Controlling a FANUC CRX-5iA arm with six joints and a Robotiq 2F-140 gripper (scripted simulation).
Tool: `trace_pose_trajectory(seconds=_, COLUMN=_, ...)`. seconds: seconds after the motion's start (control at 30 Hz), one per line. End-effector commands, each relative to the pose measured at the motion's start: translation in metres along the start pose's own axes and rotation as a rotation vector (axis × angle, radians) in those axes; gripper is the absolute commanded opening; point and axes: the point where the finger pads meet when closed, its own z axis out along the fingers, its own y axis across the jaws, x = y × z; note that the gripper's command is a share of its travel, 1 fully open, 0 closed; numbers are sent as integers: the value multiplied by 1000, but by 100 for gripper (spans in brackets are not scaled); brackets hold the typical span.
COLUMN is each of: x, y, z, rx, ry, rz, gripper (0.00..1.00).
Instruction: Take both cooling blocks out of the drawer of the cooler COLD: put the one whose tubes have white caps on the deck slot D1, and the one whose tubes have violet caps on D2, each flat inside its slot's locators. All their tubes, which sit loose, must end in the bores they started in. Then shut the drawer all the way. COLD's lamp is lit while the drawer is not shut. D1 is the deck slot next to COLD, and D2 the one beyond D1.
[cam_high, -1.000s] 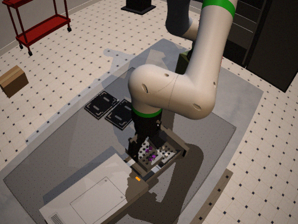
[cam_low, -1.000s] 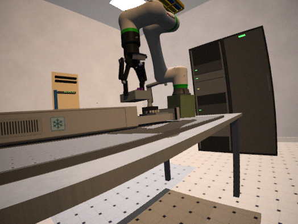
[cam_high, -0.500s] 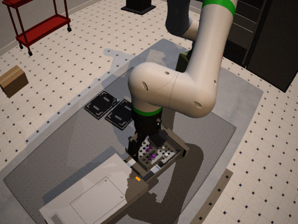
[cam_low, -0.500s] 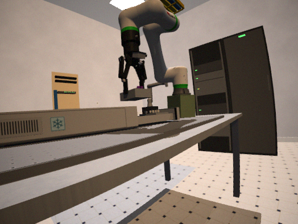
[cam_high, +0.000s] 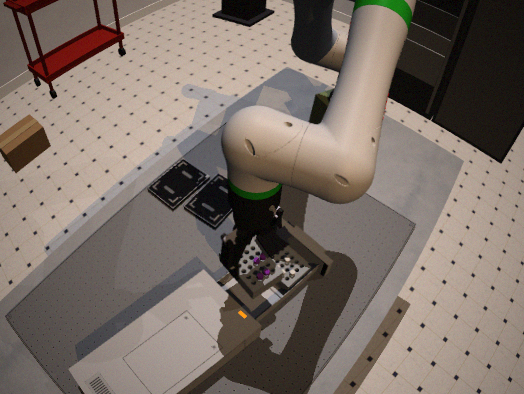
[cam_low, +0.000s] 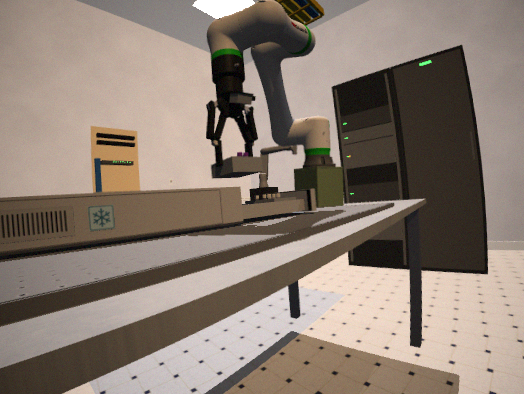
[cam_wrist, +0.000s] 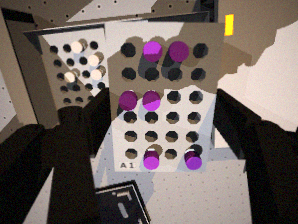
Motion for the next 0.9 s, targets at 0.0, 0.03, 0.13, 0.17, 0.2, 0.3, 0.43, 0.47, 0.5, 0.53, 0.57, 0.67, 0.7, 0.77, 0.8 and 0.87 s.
trace_pose_trajectory(seconds=0.0, x=-11, y=0, z=-2, rx=-5, ry=0, rz=111, gripper=10)
trace_pose_trajectory(seconds=0.03, x=-13, y=0, z=-2, rx=-5, ry=0, rz=138, gripper=10)
trace_pose_trajectory(seconds=0.13, x=-16, y=-1, z=-2, rx=-5, ry=0, rz=164, gripper=10)
trace_pose_trajectory(seconds=0.17, x=-19, y=-1, z=-2, rx=-5, ry=0, rz=191, gripper=10)
trace_pose_trajectory(seconds=0.2, x=-21, y=-1, z=-2, rx=-5, ry=0, rz=218, gripper=10)
trace_pose_trajectory(seconds=0.3, x=-29, y=-2, z=-2, rx=-5, ry=0, rz=298, gripper=10)
trace_pose_trajectory(seconds=0.43, x=-40, y=-3, z=-2, rx=-5, ry=0, rz=404, gripper=10)
trace_pose_trajectory(seconds=0.47, x=-43, y=-3, z=-2, rx=-5, ry=0, rz=431, gripper=10)
trace_pose_trajectory(seconds=0.5, x=-45, y=-4, z=-2, rx=-5, ry=0, rz=458, gripper=10)
trace_pose_trajectory(seconds=0.53, x=-48, y=-4, z=-2, rx=-5, ry=0, rz=484, gripper=10)
trace_pose_trajectory(seconds=0.57, x=-50, y=-4, z=-2, rx=-5, ry=0, rz=511, gripper=10)
trace_pose_trajectory(seconds=0.67, x=-53, y=-5, z=-2, rx=-5, ry=1, rz=538, gripper=10)
trace_pose_trajectory(seconds=0.7, x=-56, y=-5, z=-2, rx=-5, ry=1, rz=564, gripper=10)
trace_pose_trajectory(seconds=0.77, x=-61, y=-5, z=-2, rx=-5, ry=1, rz=618, gripper=10)
trace_pose_trajectory(seconds=0.8, x=-64, y=-6, z=-2, rx=-5, ry=1, rz=644, gripper=10)
trace_pose_trajectory(seconds=0.87, x=-69, y=-6, z=-2, rx=-5, ry=1, rz=698, gripper=10)
